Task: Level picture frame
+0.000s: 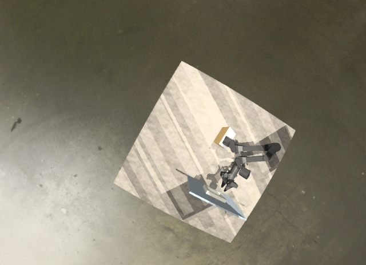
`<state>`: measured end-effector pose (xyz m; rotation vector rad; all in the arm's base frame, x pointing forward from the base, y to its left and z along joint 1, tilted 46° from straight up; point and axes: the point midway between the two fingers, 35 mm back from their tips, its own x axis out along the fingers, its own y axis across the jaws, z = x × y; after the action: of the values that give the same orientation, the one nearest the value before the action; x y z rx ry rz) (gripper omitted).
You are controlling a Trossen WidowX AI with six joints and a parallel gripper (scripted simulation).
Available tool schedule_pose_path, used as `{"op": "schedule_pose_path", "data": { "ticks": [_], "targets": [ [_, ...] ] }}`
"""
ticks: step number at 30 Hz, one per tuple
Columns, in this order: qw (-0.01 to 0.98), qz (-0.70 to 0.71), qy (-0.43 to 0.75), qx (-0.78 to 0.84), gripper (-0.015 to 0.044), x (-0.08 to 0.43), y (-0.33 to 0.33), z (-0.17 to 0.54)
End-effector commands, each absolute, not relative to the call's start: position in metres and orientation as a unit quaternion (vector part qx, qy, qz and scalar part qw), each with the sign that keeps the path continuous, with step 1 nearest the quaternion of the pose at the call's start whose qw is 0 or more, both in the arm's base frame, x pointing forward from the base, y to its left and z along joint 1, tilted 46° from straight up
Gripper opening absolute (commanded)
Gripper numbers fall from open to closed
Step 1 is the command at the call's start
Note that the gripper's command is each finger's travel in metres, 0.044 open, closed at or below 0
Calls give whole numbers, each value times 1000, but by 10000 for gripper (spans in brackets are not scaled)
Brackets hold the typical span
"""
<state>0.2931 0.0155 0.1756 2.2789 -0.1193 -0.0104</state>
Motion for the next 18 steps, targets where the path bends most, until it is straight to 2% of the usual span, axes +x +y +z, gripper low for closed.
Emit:
{"op": "schedule_pose_path", "data": {
  "ticks": [1,9,18],
  "targets": [
    [436,-13,-51,898,260,267,15,164],
    [444,-8,-49,895,260,271,7,177],
    [496,-1,-52,867,260,243,-18,210]
  ]
}}
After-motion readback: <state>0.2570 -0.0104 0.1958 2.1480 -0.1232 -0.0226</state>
